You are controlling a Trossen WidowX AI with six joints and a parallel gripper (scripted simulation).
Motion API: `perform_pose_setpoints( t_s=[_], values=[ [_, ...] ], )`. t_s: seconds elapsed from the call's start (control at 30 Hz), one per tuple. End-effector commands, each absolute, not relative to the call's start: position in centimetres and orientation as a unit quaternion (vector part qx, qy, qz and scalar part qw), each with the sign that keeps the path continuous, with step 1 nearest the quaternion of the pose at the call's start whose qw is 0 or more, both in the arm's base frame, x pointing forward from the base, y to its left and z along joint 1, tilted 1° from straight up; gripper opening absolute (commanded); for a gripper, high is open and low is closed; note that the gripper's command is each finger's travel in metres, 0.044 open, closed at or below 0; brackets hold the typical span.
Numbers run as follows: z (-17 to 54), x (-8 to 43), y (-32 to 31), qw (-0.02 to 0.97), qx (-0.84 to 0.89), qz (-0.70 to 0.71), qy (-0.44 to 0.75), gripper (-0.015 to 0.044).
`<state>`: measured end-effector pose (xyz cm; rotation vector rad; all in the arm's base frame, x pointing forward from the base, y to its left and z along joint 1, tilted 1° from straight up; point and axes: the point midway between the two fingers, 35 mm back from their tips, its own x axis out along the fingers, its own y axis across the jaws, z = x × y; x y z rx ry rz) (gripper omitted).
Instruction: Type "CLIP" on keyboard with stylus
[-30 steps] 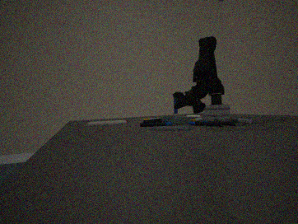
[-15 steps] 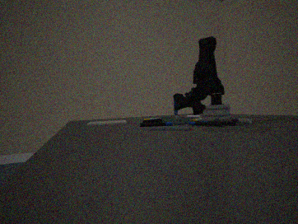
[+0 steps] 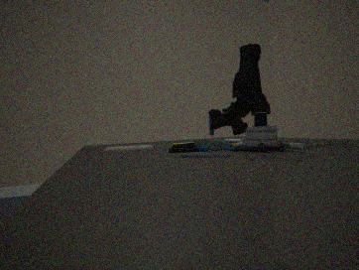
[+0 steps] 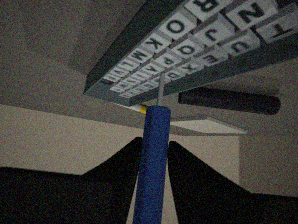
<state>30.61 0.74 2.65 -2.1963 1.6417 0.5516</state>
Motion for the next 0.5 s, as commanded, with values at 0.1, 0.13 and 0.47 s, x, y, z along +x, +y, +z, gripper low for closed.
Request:
perform_pose_setpoints(
  t_s=[0.1,0.13,0.47],
  values=[
    [5.03,30.64,0.77,0.173,-0.775,0.193,0.577,0.0081],
    [5.03,30.64,0.77,0.173,-0.775,0.193,0.577,0.0081],
    [4.73,30.63,0.76,0.175,-0.774,0.192,0.577,0.0081]
  ],
)
